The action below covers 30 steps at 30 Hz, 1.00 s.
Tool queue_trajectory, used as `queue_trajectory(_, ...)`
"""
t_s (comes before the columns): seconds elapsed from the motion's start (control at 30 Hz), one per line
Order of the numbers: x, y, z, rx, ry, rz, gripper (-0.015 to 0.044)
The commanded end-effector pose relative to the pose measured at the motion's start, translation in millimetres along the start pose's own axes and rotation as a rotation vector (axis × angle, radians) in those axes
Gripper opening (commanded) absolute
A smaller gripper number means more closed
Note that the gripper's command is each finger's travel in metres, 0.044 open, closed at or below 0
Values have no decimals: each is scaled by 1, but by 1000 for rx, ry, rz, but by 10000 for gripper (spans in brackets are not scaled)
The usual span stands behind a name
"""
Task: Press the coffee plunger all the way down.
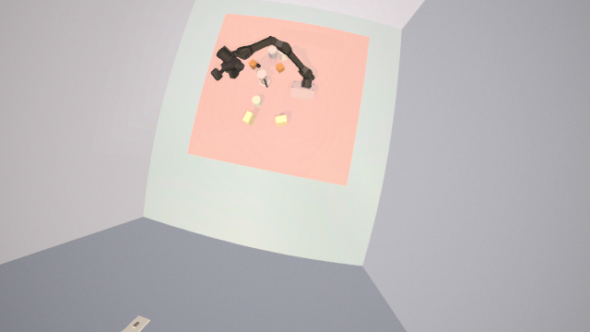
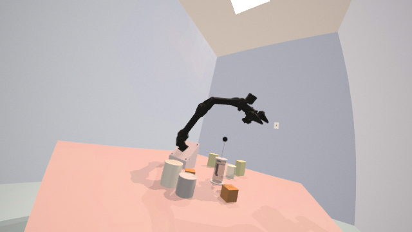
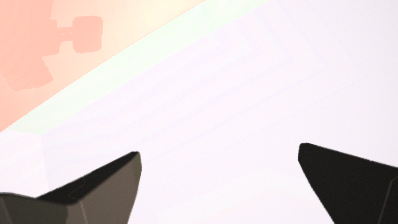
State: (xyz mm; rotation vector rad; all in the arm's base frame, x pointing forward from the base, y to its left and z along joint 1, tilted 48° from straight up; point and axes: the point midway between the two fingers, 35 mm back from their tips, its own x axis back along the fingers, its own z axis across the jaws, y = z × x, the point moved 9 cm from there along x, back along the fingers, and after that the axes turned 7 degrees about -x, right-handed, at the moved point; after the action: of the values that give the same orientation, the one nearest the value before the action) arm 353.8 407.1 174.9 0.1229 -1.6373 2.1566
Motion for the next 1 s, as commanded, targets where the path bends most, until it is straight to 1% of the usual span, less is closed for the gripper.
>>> queue_trajectory(0.0,1,0,1,-15,0,0,426)
queue_trajectory(0.03,3,0,3,-44,0,1,440)
queue_trajectory(0.13,16,-1,13,-212,-1,4,440)
queue_trajectory(0.37,60,5,55,-823,-9,16,440)
queue_trajectory(0.57,87,17,97,-1349,-30,24,440)
queue_trajectory(0.97,111,42,148,-1945,-67,22,440)
